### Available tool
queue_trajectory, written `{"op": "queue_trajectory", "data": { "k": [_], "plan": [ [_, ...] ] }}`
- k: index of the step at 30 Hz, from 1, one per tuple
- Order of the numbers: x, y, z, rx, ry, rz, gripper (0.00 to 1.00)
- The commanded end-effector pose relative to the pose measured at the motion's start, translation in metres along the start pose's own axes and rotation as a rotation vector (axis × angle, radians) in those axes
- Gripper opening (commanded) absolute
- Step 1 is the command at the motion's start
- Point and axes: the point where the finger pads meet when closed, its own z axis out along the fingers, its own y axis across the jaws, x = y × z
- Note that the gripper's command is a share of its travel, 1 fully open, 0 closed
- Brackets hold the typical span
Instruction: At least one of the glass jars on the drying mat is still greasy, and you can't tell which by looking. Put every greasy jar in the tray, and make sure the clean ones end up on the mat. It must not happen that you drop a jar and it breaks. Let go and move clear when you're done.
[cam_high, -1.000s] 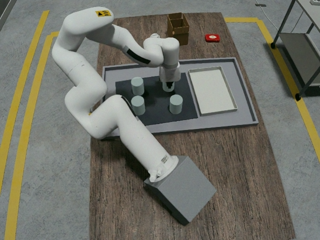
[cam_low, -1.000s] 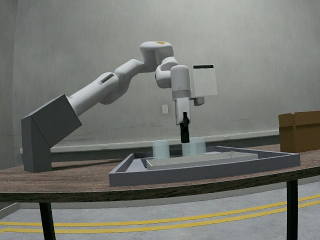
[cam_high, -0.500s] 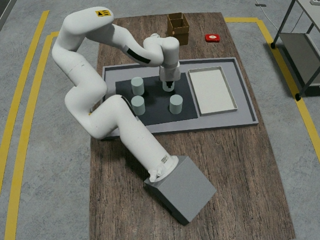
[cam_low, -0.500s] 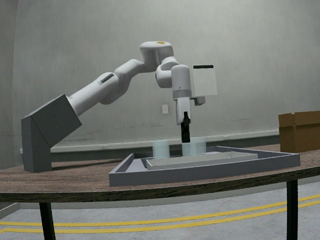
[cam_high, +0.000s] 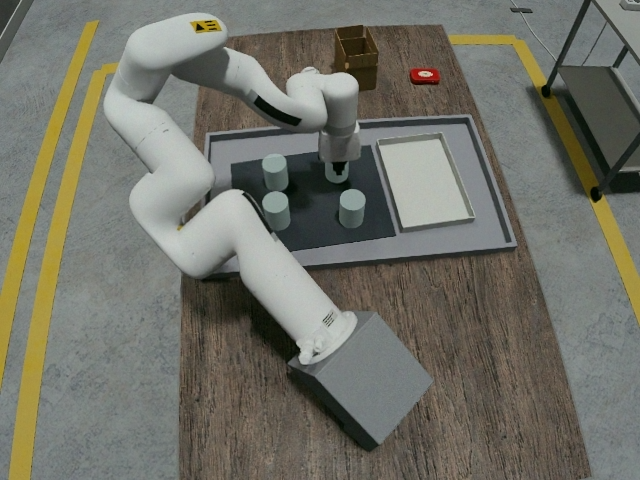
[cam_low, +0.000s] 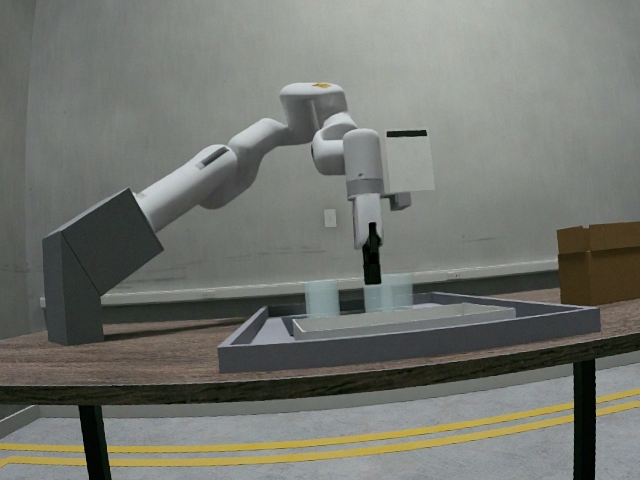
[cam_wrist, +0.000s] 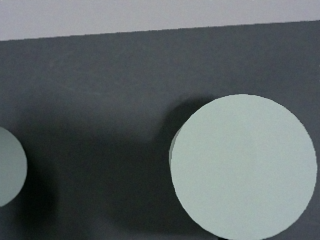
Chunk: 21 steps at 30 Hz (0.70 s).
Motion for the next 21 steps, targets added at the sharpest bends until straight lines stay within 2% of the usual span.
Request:
{"op": "queue_trajectory", "data": {
  "k": [1, 21],
  "plan": [
    [0.0017, 0.0010, -0.0021, -0.003, 0.003, 0.000, 0.00],
    [0.0041, 0.0010, -0.0040, -0.003, 0.003, 0.000, 0.00]
  ]
}}
